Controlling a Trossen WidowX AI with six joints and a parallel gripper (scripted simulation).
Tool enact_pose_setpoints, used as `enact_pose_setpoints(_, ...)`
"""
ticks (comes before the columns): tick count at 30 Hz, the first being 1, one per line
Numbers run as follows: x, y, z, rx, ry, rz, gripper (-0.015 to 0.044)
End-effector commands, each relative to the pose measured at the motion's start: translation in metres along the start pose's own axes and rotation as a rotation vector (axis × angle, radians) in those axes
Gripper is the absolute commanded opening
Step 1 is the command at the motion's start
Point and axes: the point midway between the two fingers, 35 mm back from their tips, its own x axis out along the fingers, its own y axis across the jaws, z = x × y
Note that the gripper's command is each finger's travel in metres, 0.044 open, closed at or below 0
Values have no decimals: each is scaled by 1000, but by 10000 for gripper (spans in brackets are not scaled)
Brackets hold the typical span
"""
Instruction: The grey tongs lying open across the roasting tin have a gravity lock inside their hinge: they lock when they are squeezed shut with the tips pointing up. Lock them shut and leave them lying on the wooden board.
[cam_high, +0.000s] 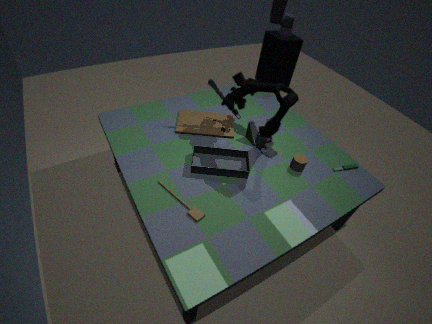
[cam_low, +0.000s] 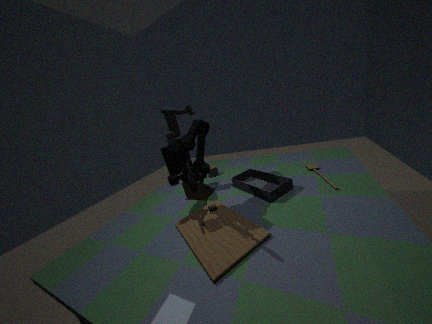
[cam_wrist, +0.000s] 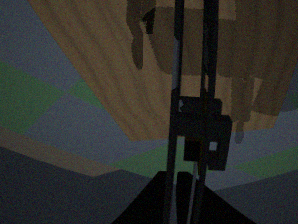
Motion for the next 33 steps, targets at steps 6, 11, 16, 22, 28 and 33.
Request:
enact_pose_setpoints(6, 6, 4, -8, 2, -128, 13, -150)
enact_pose_setpoints(11, 8, 5, -11, 3, -201, 15, -150)
enact_pose_setpoints(16, 9, 5, -14, 4, -274, 17, -150)
enact_pose_setpoints(22, 10, 5, -16, 0, -360, 17, -150)
enact_pose_setpoints(28, 10, 4, -18, -2, -447, 16, -150)
enact_pose_setpoints(33, 9, 2, -19, -5, -520, 14, -150)
